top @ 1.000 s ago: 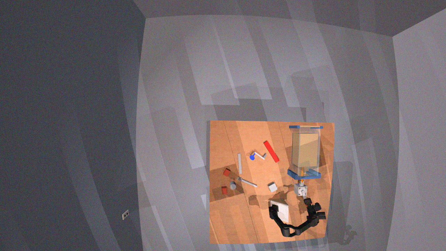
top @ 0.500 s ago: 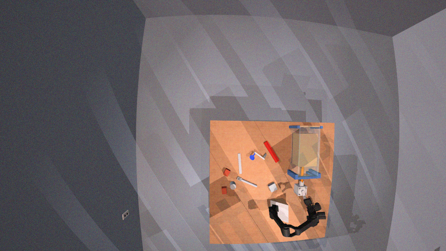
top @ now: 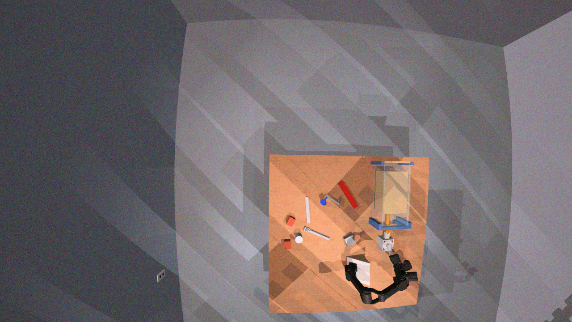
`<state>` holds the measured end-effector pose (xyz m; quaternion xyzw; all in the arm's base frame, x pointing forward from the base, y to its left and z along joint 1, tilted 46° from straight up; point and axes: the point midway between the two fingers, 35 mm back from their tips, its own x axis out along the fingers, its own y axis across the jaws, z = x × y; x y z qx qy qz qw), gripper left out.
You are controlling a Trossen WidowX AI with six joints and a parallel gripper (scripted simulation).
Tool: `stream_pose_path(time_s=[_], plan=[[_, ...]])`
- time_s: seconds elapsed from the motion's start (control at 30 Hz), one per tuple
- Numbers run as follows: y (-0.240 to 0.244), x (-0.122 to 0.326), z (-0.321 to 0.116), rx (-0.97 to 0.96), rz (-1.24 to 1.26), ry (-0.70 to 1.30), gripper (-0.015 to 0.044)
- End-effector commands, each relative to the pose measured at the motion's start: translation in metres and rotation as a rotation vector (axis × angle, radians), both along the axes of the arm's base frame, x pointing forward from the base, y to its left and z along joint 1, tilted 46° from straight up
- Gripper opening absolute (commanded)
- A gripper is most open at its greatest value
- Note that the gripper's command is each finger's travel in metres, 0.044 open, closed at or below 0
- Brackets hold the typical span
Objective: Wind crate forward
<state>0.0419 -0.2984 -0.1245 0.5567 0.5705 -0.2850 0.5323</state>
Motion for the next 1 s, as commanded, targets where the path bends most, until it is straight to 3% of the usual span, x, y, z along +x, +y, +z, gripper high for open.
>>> stream_pose_path(time_s=[0.0, 0.97], plan=[[-0.001, 0.001, -0.004, 0.006, -0.001, 0.002, 0.0000], [-0.021, 0.013, -0.022, 0.003, -0.001, 0.001, 0.0000]])
